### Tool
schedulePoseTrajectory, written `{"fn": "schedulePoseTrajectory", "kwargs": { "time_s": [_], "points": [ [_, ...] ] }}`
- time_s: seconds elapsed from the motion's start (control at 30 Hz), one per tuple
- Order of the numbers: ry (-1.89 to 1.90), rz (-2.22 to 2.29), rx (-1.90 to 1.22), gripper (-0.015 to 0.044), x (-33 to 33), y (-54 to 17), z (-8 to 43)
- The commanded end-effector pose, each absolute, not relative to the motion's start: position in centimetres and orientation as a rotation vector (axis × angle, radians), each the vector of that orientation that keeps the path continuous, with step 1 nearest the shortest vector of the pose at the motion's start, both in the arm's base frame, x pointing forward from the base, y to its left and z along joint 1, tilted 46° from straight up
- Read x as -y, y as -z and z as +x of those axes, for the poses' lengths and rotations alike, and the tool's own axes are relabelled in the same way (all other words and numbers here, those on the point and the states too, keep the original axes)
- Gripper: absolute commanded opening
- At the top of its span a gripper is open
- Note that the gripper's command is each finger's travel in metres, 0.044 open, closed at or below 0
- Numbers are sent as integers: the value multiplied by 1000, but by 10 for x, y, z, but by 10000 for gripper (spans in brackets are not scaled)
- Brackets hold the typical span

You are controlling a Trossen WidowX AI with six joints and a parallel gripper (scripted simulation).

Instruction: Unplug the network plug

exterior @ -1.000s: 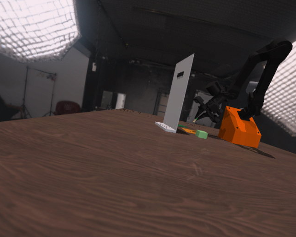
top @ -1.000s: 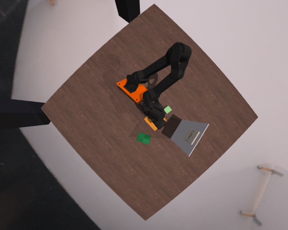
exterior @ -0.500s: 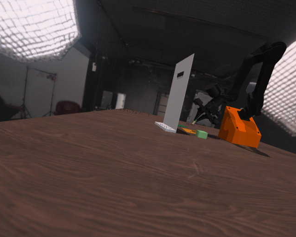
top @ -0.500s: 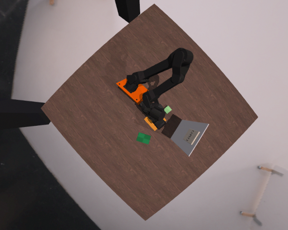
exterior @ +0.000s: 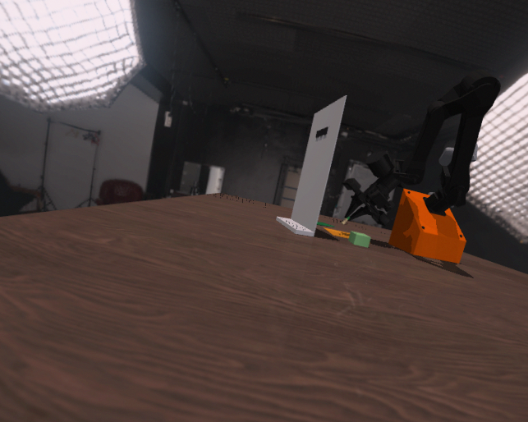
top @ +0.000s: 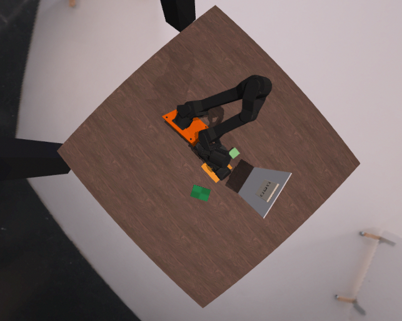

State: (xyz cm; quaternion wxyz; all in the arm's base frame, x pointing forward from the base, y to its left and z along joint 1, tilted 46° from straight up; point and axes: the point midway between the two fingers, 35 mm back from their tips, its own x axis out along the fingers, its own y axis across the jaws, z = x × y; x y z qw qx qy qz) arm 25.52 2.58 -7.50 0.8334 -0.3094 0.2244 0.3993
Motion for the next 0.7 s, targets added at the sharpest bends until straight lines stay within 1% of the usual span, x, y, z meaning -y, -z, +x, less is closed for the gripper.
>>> {"fn": "schedulePoseTrajectory", "kwargs": {
  "time_s": [0.0,0.67],
  "points": [
    [-843,-652,-484,0,-28,79,254],
    [-842,-650,-482,0,-38,88,253]
  ]
}}
